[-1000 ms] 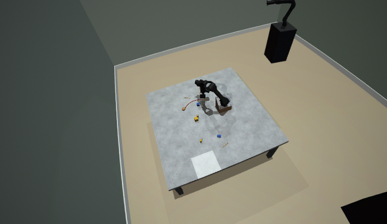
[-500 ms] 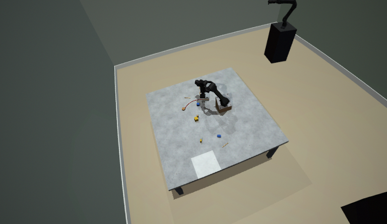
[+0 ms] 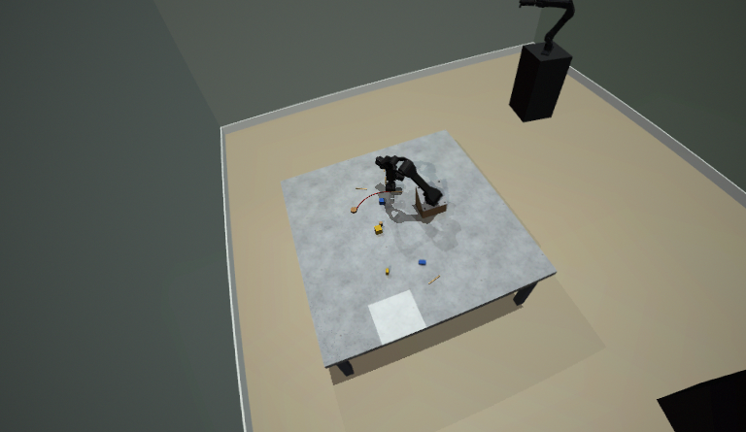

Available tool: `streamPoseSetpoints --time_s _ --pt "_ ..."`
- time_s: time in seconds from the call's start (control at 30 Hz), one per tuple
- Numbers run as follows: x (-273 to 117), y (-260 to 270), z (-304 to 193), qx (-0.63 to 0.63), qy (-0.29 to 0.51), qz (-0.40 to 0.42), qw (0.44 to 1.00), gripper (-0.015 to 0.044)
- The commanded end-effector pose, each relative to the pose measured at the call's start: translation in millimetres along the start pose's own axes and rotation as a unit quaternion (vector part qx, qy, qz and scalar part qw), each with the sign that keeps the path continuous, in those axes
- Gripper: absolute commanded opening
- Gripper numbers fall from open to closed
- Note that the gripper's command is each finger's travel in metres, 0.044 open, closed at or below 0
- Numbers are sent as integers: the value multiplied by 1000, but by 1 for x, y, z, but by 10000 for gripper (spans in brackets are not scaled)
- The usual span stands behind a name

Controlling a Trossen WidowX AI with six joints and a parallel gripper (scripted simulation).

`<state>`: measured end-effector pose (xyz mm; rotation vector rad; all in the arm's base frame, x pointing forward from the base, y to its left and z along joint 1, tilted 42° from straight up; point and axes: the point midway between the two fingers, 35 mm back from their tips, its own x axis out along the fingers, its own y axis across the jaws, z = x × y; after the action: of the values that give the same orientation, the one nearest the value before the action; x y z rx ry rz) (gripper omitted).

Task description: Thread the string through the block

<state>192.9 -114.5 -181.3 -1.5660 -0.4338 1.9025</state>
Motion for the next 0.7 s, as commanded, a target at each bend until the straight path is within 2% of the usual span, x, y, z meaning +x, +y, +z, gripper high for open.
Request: streamPoseSetpoints --time_s 0.0,0.67 --pt "8 -1 0 3 1 -2 1000 124" --pt "40 -2 2 2 1 -3 1000 124"
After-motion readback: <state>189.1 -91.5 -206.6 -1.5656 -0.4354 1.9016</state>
